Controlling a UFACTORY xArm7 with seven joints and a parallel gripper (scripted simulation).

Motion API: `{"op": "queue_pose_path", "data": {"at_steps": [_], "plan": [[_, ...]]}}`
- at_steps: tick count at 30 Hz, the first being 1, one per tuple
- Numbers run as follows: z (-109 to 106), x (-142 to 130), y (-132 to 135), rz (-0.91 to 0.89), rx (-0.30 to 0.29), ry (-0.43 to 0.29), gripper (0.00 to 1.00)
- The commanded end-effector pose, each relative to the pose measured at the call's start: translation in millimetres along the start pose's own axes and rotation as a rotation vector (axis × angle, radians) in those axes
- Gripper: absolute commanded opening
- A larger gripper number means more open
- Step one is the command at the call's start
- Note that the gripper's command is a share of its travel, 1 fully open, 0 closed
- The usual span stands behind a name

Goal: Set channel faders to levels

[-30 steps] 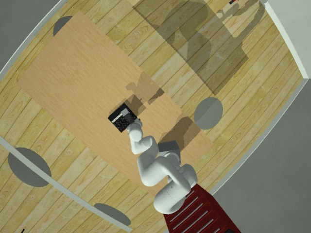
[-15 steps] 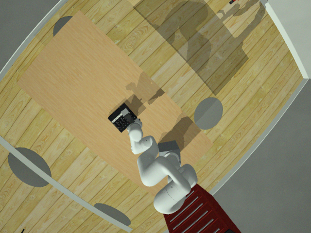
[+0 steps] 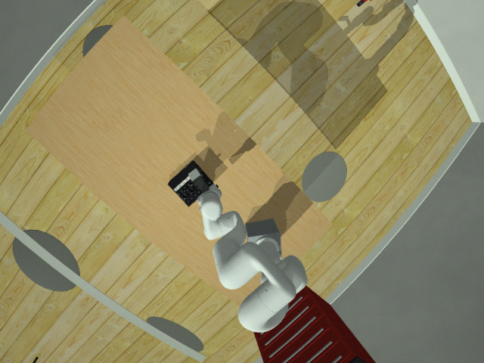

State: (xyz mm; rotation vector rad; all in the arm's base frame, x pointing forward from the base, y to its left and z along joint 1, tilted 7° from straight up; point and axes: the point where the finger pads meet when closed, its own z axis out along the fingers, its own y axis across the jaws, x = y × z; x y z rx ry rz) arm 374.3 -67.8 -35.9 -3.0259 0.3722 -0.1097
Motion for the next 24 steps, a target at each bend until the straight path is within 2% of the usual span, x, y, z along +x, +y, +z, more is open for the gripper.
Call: {"op": "queue_pose_path", "data": {"at_steps": [1, 24], "plan": [[2, 1, 0, 0.0, 0.0, 0.003, 0.0], [18, 2, 1, 0.0, 0.0, 0.003, 0.0]]}}
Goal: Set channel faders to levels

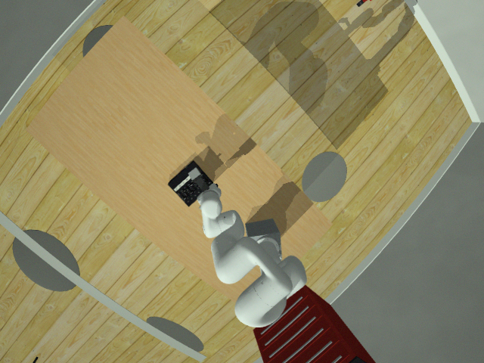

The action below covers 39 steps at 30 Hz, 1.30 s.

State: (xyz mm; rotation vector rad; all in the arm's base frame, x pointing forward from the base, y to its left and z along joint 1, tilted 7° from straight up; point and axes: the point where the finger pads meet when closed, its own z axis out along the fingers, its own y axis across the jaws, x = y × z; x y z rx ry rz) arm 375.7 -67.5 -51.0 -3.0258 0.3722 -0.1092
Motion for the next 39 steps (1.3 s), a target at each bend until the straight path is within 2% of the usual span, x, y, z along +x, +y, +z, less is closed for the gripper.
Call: {"op": "queue_pose_path", "data": {"at_steps": [1, 39], "plan": [[3.0, 1.6, 0.3, 0.0, 0.0, 0.004, 0.0], [6.3, 1.7, 0.5, 0.0, 0.0, 0.004, 0.0]]}}
